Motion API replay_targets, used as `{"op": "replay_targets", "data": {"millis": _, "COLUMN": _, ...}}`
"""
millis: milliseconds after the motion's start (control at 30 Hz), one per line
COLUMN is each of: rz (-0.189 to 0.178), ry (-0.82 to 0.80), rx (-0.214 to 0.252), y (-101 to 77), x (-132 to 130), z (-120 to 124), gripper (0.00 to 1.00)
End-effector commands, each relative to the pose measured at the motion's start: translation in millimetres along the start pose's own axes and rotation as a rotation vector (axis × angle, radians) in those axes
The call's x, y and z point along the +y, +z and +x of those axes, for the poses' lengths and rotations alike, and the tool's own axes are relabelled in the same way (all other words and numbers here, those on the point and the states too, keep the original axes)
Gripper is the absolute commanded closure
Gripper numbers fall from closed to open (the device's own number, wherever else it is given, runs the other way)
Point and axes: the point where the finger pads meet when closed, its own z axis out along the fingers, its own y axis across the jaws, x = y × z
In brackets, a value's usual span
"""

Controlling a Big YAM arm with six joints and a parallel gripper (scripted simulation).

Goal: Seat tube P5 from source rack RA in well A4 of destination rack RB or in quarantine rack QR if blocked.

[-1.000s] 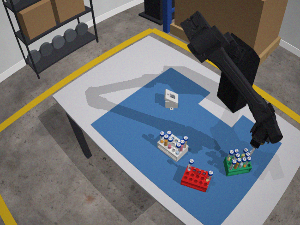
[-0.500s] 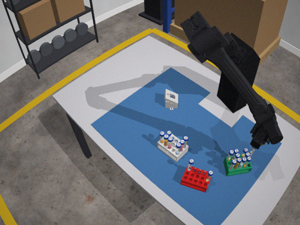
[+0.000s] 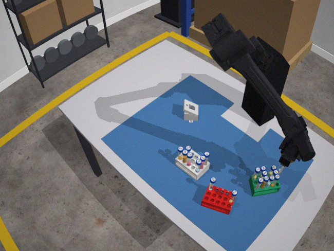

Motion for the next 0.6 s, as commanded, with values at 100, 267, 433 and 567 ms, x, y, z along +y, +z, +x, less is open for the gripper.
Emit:
{"op": "replay_targets", "data": {"millis": 100, "rz": -0.029, "ry": 0.016, "rx": -0.023, "y": -11.2, "x": 16.9, "z": -9.4, "gripper": 1.0}}
{"op": "replay_targets", "data": {"millis": 267, "rz": -0.021, "ry": 0.007, "rx": -0.017, "y": -4.2, "x": 18.7, "z": -3.2, "gripper": 1.0}}
{"op": "replay_targets", "data": {"millis": 433, "rz": -0.016, "ry": 0.011, "rx": -0.016, "y": 0.3, "x": 13.7, "z": -5.4, "gripper": 1.0}}
{"op": "replay_targets", "data": {"millis": 567, "rz": -0.006, "ry": 0.004, "rx": -0.01, "y": 5.2, "x": 9.0, "z": -4.3, "gripper": 1.0}}
